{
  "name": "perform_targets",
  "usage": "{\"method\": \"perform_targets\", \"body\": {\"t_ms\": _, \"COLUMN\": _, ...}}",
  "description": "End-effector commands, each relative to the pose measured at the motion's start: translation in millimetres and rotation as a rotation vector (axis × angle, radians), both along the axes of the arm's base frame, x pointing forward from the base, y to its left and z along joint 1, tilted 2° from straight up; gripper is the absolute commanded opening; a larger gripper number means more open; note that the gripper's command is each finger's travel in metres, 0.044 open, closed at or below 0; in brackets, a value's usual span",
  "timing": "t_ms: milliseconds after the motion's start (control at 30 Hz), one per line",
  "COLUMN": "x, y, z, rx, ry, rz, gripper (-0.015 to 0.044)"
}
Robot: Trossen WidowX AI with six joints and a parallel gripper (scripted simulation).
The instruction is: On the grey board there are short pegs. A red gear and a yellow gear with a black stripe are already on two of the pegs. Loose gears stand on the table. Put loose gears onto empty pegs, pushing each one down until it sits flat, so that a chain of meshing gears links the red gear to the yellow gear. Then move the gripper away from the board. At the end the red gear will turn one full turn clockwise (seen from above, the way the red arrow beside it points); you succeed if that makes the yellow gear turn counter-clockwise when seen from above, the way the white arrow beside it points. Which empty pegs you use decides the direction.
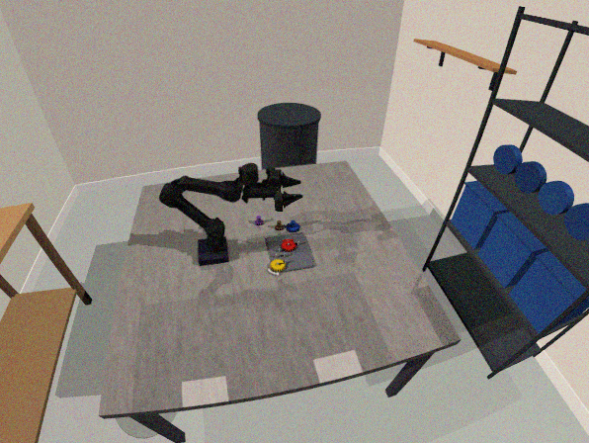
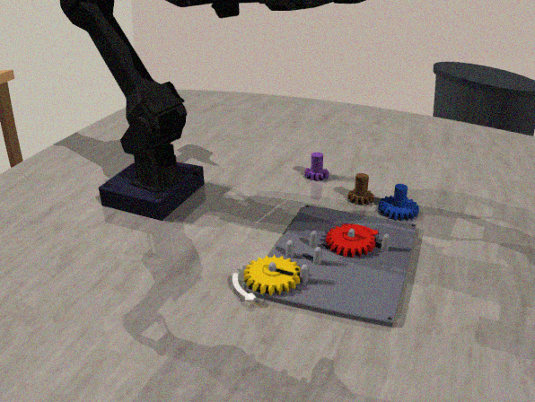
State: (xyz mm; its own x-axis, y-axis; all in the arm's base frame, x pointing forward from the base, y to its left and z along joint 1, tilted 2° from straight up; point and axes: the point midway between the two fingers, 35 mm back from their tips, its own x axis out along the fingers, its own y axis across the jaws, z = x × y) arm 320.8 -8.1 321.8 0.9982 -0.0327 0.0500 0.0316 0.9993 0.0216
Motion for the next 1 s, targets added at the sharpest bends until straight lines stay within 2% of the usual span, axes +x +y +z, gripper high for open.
{"method": "perform_targets", "body": {"t_ms": 0, "x": 1, "y": 2, "z": -2, "rx": 0.009, "ry": 0.010, "rz": 0.006, "gripper": 0.0426}}
{"method": "perform_targets", "body": {"t_ms": 67, "x": 9, "y": 15, "z": -18, "rx": 0.080, "ry": 0.092, "rz": 0.047, "gripper": 0.0440}}
{"method": "perform_targets", "body": {"t_ms": 267, "x": 19, "y": 83, "z": -91, "rx": 0.359, "ry": 0.500, "rz": 0.156, "gripper": 0.0440}}
{"method": "perform_targets", "body": {"t_ms": 500, "x": -19, "y": 155, "z": -170, "rx": 0.553, "ry": 0.995, "rz": 0.089, "gripper": 0.0440}}
{"method": "perform_targets", "body": {"t_ms": 767, "x": -104, "y": 200, "z": -231, "rx": 0.538, "ry": 1.445, "rz": -0.244, "gripper": 0.0440}}
{"method": "perform_targets", "body": {"t_ms": 867, "x": -129, "y": 203, "z": -241, "rx": 0.509, "ry": 1.518, "rz": -0.393, "gripper": 0.0440}}
{"method": "perform_targets", "body": {"t_ms": 967, "x": -131, "y": 203, "z": -241, "rx": 0.506, "ry": 1.523, "rz": -0.404, "gripper": 0.0440}}
